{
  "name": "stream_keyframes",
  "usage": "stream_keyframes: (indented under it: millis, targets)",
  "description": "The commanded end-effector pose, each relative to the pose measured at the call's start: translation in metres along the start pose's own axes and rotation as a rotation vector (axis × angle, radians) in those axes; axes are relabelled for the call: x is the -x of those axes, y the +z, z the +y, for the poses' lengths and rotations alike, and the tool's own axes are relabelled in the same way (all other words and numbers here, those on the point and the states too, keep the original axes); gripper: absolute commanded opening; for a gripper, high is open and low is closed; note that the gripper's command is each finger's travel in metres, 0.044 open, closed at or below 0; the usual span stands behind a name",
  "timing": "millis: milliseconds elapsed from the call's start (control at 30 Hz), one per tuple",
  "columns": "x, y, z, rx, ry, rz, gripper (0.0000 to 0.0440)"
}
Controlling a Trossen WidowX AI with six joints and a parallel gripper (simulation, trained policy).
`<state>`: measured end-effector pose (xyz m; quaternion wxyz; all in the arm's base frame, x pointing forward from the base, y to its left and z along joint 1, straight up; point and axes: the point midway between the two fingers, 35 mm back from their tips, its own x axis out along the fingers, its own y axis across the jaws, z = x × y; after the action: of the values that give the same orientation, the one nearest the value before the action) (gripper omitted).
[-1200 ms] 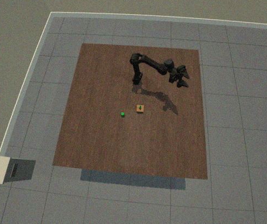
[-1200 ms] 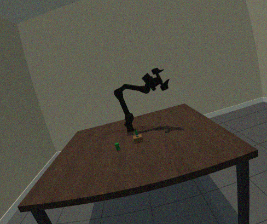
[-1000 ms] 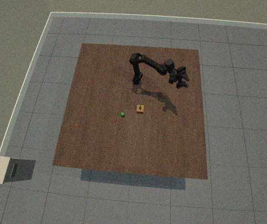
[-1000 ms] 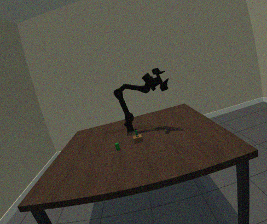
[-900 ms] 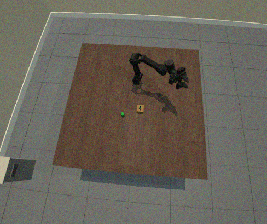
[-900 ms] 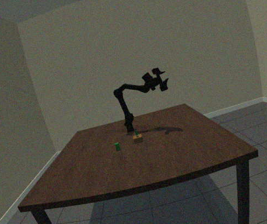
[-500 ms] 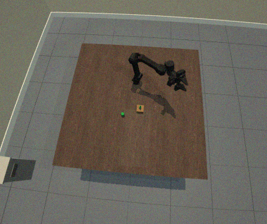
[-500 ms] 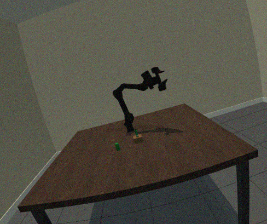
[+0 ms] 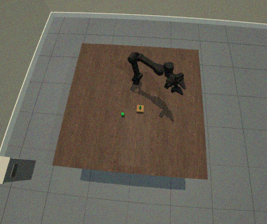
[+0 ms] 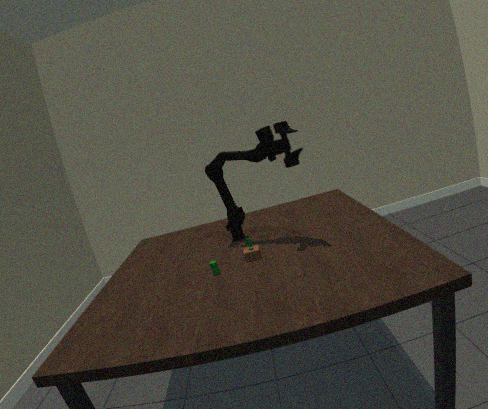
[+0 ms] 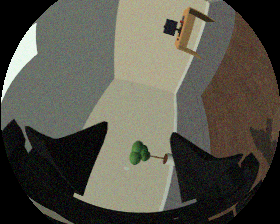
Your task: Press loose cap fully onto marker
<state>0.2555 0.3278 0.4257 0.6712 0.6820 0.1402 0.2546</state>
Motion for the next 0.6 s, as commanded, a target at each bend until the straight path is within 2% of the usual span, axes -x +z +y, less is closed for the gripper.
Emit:
stream_keyframes:
  millis: [0,567]
  targets:
    - [-0.001,0.007,0.003,-0.007,-0.011,-0.003,0.0341]
    - [-0.009,0.048,-0.011,-0.002,-0.148,-0.055,0.0340]
